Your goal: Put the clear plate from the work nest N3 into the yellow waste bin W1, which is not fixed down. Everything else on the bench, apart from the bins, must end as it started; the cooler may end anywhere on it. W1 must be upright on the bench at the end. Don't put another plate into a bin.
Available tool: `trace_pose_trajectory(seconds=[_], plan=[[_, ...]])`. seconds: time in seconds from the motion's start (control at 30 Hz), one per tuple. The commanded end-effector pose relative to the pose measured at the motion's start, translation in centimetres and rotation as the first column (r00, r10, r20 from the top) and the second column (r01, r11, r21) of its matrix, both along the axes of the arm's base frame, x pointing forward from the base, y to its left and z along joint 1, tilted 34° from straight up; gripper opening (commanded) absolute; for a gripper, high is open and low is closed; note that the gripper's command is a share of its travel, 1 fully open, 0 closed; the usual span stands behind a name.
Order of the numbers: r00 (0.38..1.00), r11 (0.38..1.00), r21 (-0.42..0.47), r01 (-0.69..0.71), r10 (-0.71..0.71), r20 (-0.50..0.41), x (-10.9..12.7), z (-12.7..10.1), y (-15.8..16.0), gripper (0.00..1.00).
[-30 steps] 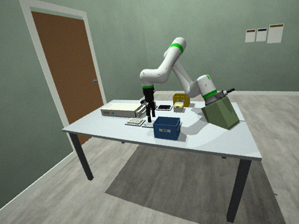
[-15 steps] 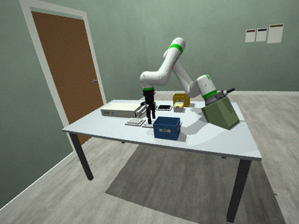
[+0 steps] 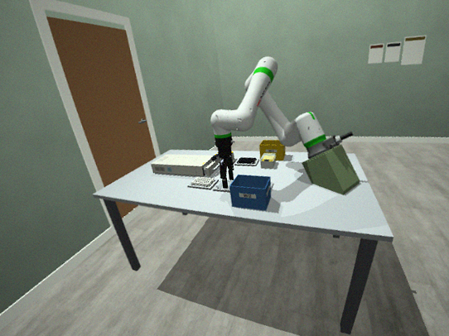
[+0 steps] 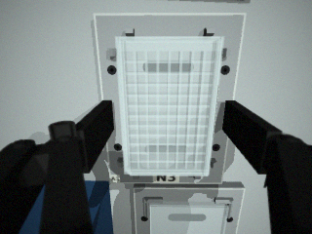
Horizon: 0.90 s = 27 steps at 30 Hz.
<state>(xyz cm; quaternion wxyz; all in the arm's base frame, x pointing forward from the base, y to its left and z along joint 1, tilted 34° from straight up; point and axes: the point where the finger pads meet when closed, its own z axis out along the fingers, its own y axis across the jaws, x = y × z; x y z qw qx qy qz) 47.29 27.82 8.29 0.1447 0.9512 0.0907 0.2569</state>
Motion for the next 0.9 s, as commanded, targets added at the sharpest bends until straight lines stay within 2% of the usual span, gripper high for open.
trace_pose_trajectory(seconds=[0.0, 0.37, 0.87], plan=[[1.000, 1.000, 0.001, -0.001, 0.001, 0.001, 0.23, -0.27, -0.02, 0.70], [1.000, 1.000, 0.001, -0.001, 0.001, 0.001, 0.42, -0.57, -0.10, 0.70], [1.000, 1.000, 0.001, -0.001, 0.001, 0.001, 0.37, -0.50, -0.08, 0.64]])
